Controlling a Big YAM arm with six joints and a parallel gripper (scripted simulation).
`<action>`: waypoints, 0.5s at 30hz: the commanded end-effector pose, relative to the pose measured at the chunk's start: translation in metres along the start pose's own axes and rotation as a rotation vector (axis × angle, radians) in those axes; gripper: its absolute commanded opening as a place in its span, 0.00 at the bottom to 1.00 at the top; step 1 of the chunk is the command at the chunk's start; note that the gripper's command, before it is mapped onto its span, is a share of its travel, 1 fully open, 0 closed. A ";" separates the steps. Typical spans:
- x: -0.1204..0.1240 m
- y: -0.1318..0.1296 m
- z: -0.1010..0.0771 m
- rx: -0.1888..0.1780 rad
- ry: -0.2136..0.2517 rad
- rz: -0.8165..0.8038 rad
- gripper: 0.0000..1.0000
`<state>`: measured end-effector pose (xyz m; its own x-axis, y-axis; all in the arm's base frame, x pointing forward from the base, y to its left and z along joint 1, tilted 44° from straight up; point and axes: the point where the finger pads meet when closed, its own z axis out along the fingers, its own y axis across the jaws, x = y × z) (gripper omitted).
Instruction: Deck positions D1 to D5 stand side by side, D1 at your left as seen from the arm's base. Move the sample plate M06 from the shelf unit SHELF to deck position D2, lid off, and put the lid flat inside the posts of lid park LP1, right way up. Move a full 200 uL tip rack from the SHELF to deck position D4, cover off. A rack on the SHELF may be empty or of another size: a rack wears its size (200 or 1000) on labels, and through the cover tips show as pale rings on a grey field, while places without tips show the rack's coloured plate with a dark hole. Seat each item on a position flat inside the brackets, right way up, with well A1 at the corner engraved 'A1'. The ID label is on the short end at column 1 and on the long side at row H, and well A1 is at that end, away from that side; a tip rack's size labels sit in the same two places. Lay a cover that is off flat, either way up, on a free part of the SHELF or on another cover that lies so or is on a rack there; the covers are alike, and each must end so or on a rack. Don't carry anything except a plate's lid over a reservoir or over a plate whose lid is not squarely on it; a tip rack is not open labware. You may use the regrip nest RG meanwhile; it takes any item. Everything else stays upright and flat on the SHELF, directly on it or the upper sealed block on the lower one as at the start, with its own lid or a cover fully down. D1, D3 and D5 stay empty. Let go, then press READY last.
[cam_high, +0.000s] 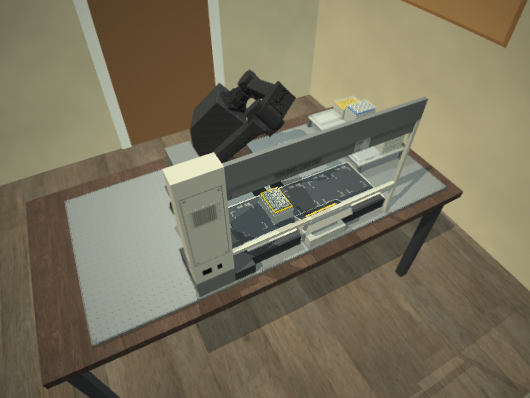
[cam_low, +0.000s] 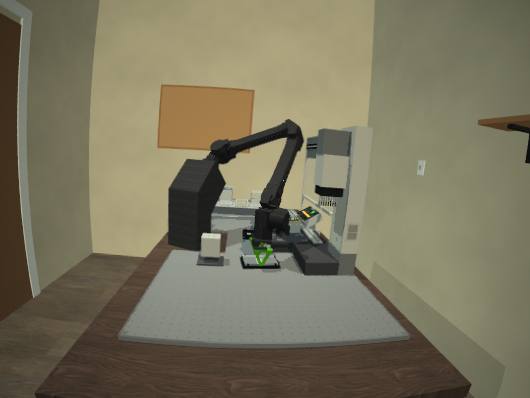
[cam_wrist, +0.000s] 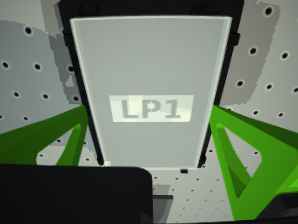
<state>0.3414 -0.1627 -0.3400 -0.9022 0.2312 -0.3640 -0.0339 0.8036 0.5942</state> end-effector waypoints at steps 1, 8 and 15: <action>-0.009 -0.008 0.000 0.018 -0.013 -0.020 1.00; -0.011 -0.008 0.000 0.018 -0.016 -0.022 1.00; -0.011 -0.008 0.000 0.018 -0.016 -0.022 1.00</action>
<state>0.3417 -0.1633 -0.3406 -0.9027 0.2300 -0.3636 -0.0334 0.8051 0.5923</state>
